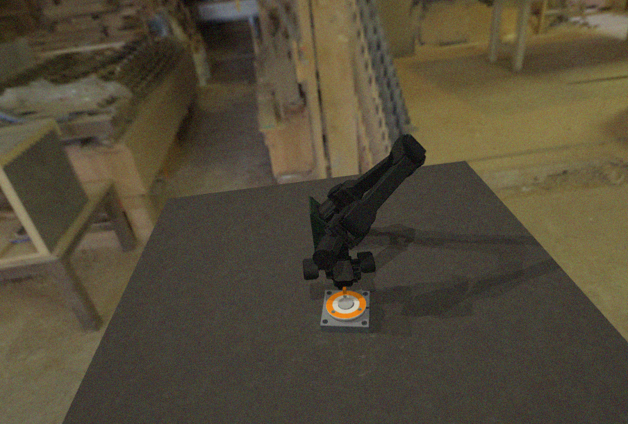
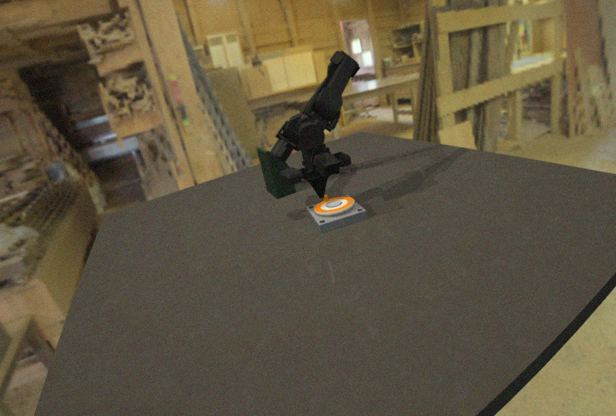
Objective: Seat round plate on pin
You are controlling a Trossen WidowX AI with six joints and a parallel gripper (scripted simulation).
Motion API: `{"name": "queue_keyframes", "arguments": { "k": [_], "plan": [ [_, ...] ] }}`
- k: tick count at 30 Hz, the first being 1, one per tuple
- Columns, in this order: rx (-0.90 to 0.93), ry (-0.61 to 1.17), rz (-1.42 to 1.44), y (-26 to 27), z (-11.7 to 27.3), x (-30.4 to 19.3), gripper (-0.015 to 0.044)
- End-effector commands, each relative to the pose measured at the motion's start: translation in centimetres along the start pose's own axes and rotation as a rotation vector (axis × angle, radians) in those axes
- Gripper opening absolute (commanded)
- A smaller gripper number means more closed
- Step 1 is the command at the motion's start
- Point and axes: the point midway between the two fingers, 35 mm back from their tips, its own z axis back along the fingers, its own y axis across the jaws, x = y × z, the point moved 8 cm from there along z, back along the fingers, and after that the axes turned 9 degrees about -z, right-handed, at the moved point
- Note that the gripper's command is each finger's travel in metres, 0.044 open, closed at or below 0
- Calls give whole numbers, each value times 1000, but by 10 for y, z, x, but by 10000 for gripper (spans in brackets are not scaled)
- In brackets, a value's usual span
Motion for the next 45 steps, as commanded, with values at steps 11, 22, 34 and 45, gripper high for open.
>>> {"name": "queue_keyframes", "arguments": {
  "k": [11, 22, 34, 45],
  "plan": [
    [13, 18, -3, 9, -4, -4, 0],
    [13, 18, -3, 18, -4, -4, 0],
    [14, 18, -3, 25, -4, -3, 0],
    [14, 18, -3, 28, -4, -2, 0]
  ]
}}
